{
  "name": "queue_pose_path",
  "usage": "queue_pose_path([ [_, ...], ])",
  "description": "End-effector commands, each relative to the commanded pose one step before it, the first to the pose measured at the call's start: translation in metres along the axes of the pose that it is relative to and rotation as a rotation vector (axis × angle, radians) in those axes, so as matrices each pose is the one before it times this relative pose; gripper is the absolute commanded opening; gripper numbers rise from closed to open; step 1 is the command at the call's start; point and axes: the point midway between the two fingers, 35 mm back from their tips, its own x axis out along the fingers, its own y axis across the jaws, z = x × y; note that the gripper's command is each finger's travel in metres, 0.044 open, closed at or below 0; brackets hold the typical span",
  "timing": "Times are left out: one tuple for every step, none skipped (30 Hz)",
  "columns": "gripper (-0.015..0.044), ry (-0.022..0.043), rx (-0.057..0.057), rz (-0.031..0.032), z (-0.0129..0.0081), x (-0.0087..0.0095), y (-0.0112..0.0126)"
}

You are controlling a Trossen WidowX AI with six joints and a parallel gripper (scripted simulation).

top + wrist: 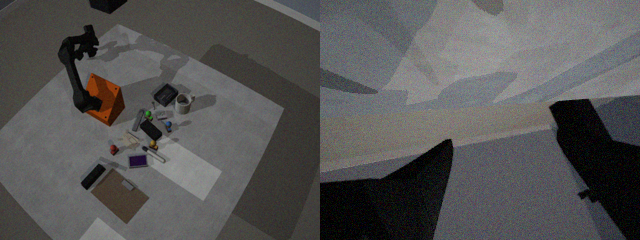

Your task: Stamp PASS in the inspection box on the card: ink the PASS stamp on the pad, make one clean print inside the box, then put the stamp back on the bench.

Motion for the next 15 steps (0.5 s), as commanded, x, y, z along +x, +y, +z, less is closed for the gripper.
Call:
queue_pose_path([
  [0.0400, -0.00012, 0.0000, 0.00017, -0.00119, -0.00098, -0.00015],
  [0.0400, -0.00030, -0.0001, 0.00044, -0.00358, -0.00297, -0.00053],
  [0.0400, -0.00034, -0.0002, 0.00046, -0.00605, -0.00507, -0.00121],
  [0.0400, -0.00011, -0.0002, 0.00013, -0.00614, -0.00520, -0.00160],
  [0.0400, 0.00005, -0.0001, -0.00008, -0.00373, -0.00318, -0.00115],
  [0.0400, 0.00004, 0.0000, -0.00005, -0.00125, -0.00107, -0.00042],
  [0.0400, 0.00000, 0.0000, 0.00000, 0.00000, 0.00000, 0.00000],
  [0.0400, 0.00000, 0.0000, 0.00000, 0.00000, 0.00000, 0.00000],
  [0.0400, 0.00000, 0.0000, 0.00000, 0.00000, 0.00000, 0.00000],
  [0.0400, 0.00000, 0.0000, 0.00000, 0.00000, 0.00000, 0.00000],
  [0.0400, 0.00000, 0.0000, 0.00000, 0.00000, 0.00000, 0.00000],
  [0.0374, 0.00052, 0.0083, 0.00460, 0.00537, -0.00045, 0.00106],
  [0.0348, -0.00952, 0.0026, 0.01559, 0.00493, -0.00431, 0.00046],
  [0.0321, -0.01580, 0.0030, 0.02612, 0.00771, -0.00769, 0.00083],
  [0.0295, -0.00933, -0.0131, 0.04769, 0.00139, -0.01657, 0.00515],
])
